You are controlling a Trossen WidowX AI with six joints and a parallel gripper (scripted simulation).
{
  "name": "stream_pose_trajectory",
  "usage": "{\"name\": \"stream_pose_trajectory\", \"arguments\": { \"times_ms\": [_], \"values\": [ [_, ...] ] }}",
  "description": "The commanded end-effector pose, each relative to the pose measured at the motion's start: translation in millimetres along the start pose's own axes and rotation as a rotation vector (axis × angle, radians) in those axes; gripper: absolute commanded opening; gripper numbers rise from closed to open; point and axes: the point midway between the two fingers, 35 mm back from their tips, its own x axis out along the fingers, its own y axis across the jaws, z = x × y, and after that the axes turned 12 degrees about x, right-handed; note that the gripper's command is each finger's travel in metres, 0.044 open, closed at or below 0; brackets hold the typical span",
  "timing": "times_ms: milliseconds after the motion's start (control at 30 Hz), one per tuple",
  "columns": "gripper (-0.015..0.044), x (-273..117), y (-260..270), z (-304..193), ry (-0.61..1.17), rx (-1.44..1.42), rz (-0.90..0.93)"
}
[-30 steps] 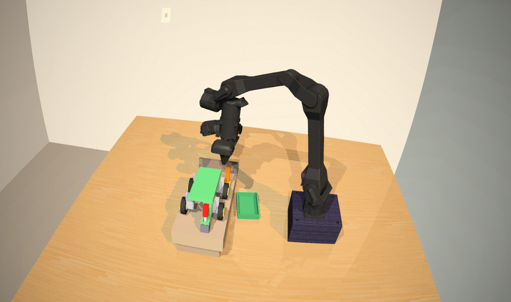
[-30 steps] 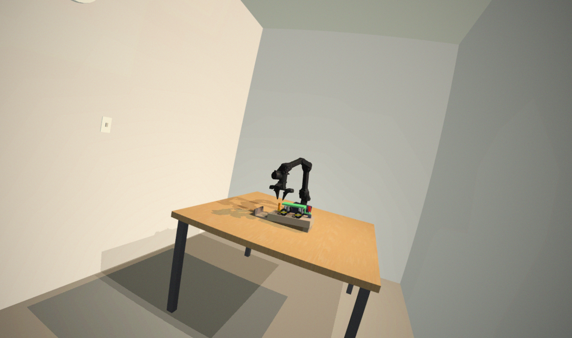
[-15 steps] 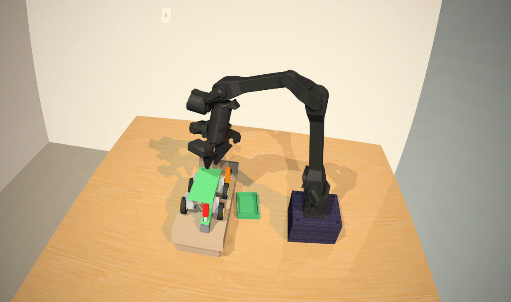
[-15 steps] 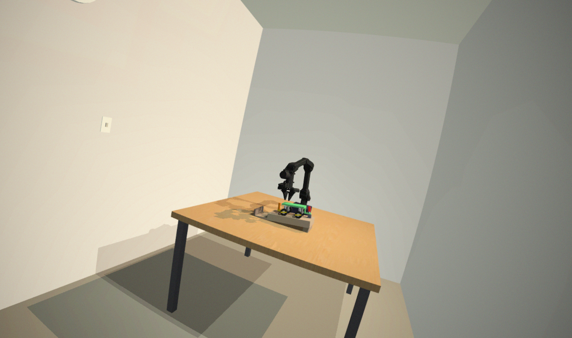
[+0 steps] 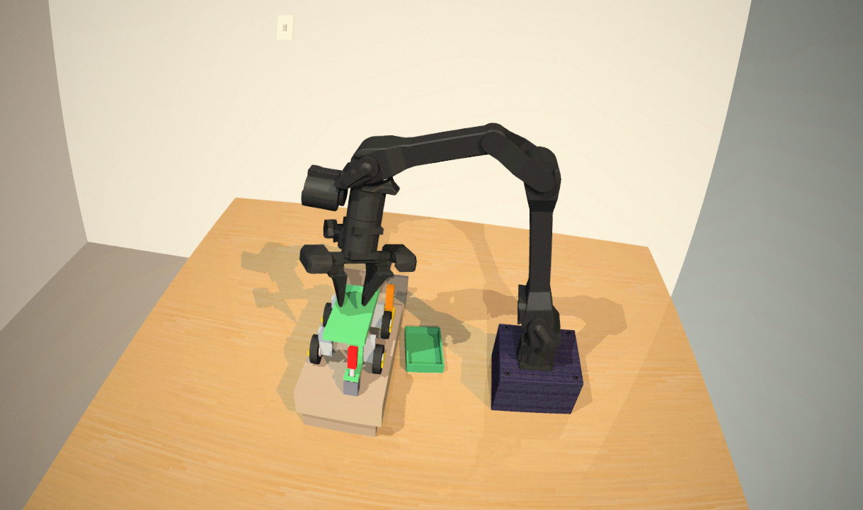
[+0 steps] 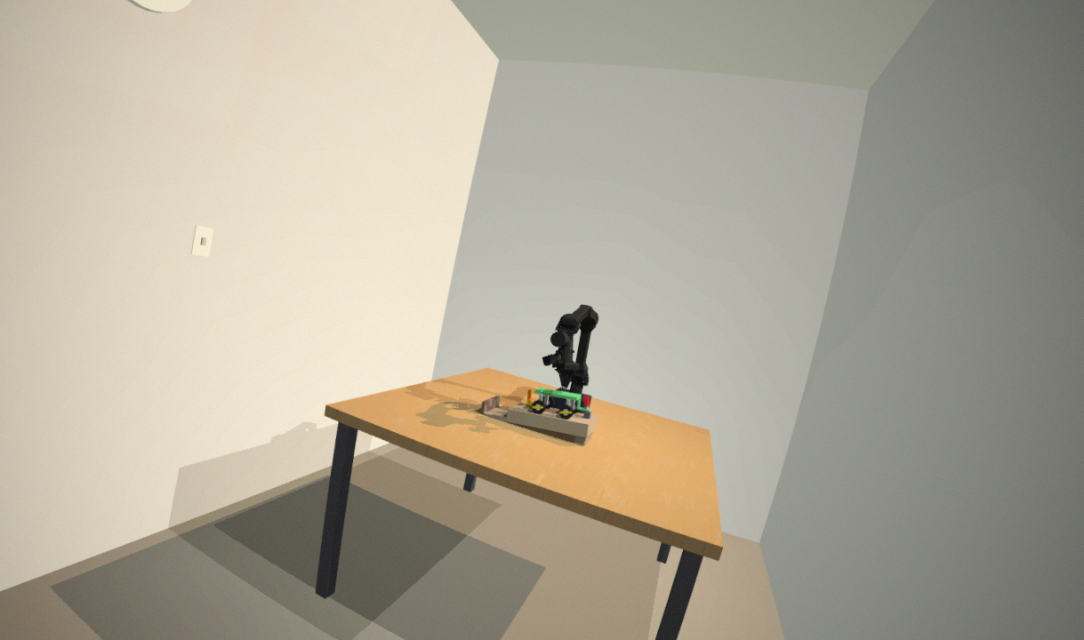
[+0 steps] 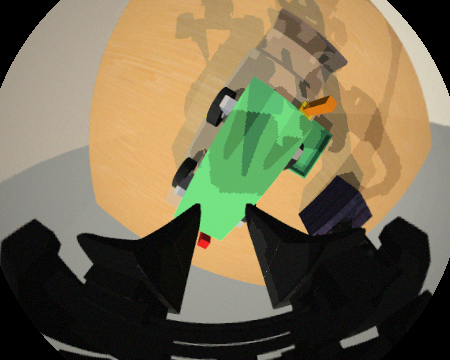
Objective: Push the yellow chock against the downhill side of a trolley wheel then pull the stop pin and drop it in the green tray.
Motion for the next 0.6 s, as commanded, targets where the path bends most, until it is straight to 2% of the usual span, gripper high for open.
{"name": "stream_pose_trajectory", "arguments": {
  "times_ms": [0, 333, 567],
  "values": [
    [0.0190, 1, 5, -23, 0.034, 0.150, -0.010],
    [0.0190, 2, 10, -76, 0.090, 0.506, -0.064],
    [0.0190, 2, 10, -80, 0.093, 0.530, -0.069]
  ]
}}
